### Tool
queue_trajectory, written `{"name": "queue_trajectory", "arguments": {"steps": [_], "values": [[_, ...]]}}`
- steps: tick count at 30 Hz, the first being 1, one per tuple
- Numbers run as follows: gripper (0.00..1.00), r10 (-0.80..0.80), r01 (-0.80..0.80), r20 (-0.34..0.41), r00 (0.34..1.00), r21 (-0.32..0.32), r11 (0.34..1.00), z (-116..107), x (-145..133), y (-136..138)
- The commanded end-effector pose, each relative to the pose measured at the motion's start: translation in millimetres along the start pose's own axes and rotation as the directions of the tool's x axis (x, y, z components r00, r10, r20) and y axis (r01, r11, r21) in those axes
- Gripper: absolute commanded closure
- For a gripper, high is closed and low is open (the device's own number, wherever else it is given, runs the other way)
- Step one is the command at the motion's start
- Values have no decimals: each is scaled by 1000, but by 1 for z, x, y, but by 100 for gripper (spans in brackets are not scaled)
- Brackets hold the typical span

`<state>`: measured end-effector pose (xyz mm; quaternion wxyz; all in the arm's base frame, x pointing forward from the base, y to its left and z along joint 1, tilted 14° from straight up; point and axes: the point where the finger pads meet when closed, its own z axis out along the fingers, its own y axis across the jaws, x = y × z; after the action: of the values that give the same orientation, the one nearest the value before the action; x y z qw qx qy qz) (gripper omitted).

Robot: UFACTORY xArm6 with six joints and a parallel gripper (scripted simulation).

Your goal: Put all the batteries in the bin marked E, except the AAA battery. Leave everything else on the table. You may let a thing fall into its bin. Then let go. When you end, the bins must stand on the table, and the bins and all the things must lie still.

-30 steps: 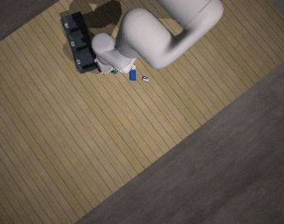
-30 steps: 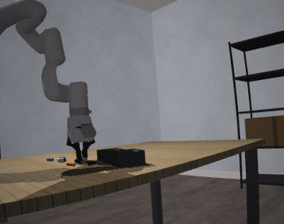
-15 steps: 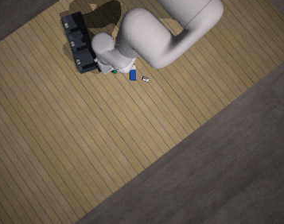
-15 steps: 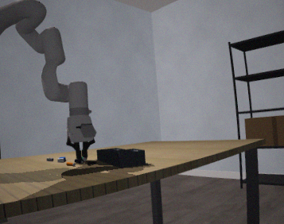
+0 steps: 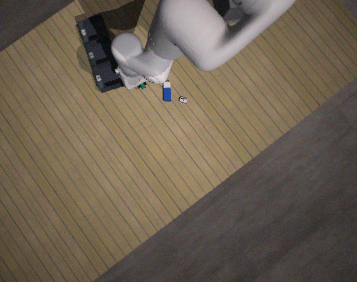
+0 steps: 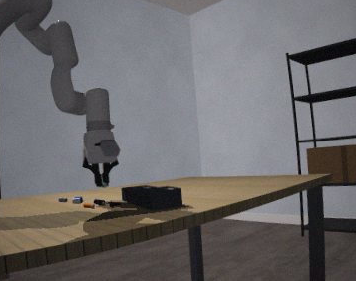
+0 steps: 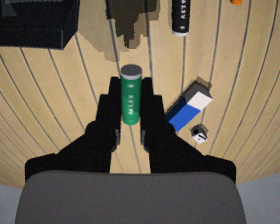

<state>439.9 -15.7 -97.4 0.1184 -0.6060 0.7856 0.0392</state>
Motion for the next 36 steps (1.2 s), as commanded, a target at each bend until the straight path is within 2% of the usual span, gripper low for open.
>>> {"name": "queue_trajectory", "arguments": {"steps": [1, 3, 18, 23, 32, 34, 36], "values": [[100, 0, 0, -1, 1000, -1, 1000, -9, 0, -1], [100, 0, 0, -1, 1000, -1, 1000, -16, 0, -1], [100, 0, 0, -1, 1000, -1, 1000, -16, 0, -1], [100, 0, 0, -1, 1000, -1, 1000, -22, 0, -1], [100, 0, 0, -1, 1000, -1, 1000, -22, 53, -11], [100, 0, 0, -1, 1000, -1, 1000, -22, 53, -11], [100, 0, 0, -1, 1000, -1, 1000, -22, 65, -13]]}}
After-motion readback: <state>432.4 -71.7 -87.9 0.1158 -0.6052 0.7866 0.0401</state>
